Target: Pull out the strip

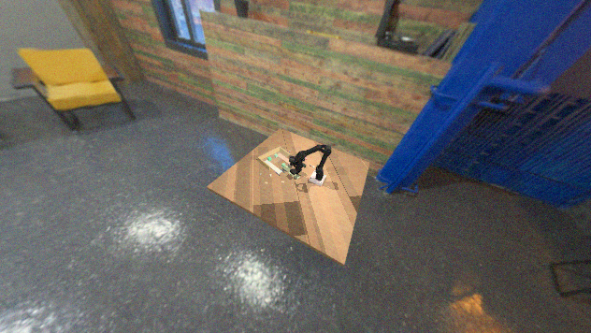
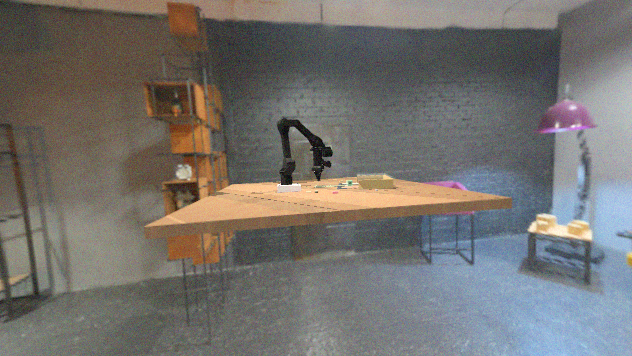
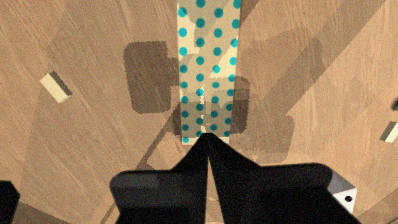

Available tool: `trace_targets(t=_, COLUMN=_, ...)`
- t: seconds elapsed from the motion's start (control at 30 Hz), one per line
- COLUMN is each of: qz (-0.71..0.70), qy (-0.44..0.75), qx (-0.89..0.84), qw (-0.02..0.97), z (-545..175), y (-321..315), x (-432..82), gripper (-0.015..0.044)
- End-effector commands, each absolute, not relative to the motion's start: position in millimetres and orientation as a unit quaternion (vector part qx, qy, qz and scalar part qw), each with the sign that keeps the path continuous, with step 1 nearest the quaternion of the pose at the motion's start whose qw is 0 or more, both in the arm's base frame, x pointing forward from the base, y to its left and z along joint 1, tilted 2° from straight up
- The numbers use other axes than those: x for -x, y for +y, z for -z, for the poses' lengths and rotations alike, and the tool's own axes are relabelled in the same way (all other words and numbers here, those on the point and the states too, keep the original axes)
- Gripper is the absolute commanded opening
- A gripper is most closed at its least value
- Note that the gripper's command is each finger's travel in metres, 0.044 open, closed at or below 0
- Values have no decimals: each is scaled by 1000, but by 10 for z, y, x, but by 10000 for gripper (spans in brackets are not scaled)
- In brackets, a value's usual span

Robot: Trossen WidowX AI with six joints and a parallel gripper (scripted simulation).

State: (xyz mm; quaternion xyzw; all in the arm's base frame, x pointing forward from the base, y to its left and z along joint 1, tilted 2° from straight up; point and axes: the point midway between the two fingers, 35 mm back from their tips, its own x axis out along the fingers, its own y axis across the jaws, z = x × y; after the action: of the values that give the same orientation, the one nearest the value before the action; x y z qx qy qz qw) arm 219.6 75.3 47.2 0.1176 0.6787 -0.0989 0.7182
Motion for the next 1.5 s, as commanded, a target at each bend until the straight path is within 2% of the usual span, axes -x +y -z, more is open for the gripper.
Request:
trace_targets(t=0.0, qz=98, qy=681, qx=-117, qw=716, z=-552, y=751, x=-2194, gripper=0)
trace_targets(t=0.57, qz=75, qy=682, qx=-92, qw=722, z=-620, y=544, x=-2771, gripper=440)
trace_targets(t=1.47, qz=76, qy=679, qx=-91, qw=725, z=-797, y=242, x=-3607, gripper=440)
